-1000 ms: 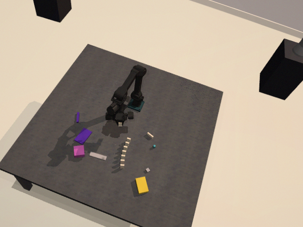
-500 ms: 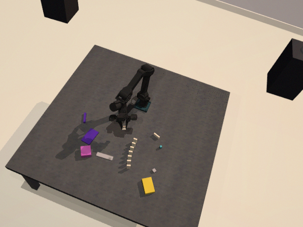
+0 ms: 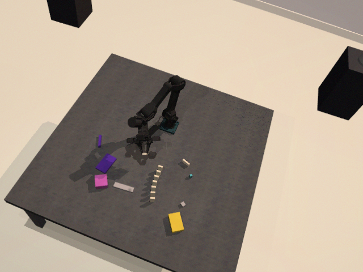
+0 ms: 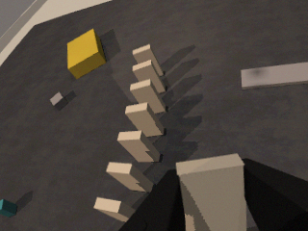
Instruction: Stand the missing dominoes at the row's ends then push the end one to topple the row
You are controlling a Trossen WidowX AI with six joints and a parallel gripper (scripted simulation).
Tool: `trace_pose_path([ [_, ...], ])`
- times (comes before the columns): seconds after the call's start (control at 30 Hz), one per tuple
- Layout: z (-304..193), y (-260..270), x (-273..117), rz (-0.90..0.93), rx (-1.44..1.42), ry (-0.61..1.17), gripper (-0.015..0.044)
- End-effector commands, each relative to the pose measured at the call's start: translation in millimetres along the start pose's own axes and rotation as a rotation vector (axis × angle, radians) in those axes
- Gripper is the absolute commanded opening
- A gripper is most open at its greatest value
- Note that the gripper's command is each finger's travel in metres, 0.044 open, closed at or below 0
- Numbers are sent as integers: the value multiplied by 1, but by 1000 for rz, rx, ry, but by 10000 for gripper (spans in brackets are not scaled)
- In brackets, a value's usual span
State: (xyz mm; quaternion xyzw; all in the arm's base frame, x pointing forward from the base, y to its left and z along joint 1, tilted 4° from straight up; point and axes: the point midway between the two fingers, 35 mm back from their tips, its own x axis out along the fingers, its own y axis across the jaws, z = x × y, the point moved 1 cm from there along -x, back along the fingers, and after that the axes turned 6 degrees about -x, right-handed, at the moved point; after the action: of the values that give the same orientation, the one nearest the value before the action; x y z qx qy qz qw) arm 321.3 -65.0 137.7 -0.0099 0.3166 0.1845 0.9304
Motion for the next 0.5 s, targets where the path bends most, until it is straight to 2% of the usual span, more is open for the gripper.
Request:
trace_pose_path([
  [0.0,-4,0,-5,7,-3,-90,107],
  [0.47,-15,5,-25,25,-67,-318,107],
])
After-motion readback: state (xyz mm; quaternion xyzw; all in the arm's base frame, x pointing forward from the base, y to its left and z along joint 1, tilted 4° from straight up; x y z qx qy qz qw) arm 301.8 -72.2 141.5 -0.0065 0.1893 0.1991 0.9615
